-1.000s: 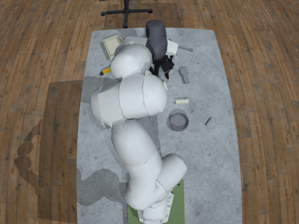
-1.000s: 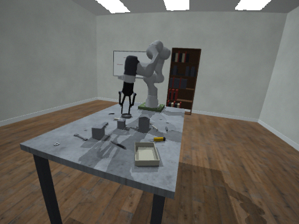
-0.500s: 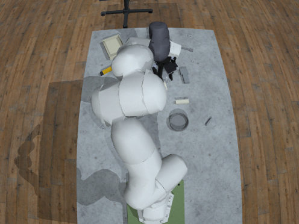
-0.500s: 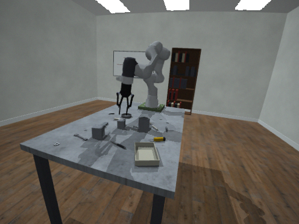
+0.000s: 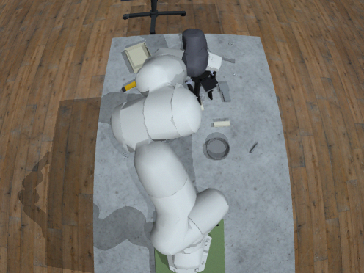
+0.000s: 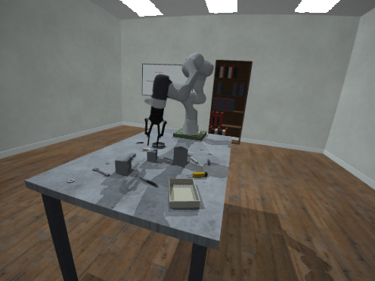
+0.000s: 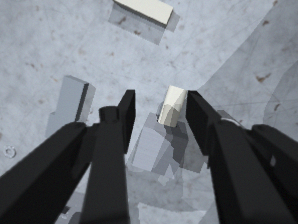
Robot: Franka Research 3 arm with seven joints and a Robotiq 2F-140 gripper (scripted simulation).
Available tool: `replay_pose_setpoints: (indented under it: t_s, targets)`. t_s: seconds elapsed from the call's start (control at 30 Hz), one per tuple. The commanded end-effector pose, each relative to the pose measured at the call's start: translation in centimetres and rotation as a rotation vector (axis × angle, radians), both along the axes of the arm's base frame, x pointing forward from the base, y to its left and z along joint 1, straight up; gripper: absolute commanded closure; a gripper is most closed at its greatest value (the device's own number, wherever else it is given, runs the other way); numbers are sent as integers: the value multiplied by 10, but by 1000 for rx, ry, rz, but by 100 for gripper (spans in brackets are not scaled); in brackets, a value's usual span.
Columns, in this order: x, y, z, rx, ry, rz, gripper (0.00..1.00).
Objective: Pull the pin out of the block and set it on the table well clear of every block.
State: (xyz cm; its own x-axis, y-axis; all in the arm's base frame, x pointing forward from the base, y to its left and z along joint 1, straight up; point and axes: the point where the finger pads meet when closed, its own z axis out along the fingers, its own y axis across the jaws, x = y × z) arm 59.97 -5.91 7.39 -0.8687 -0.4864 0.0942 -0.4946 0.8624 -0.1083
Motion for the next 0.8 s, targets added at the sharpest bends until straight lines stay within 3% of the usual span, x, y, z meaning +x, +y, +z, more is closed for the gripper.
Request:
replay_pose_setpoints:
  t_s: [0.0, 0.77]
  targets:
    - [1, -4, -13, -13, 0, -4, 61]
    - [4, 3, -22, -10, 0, -36, 61]
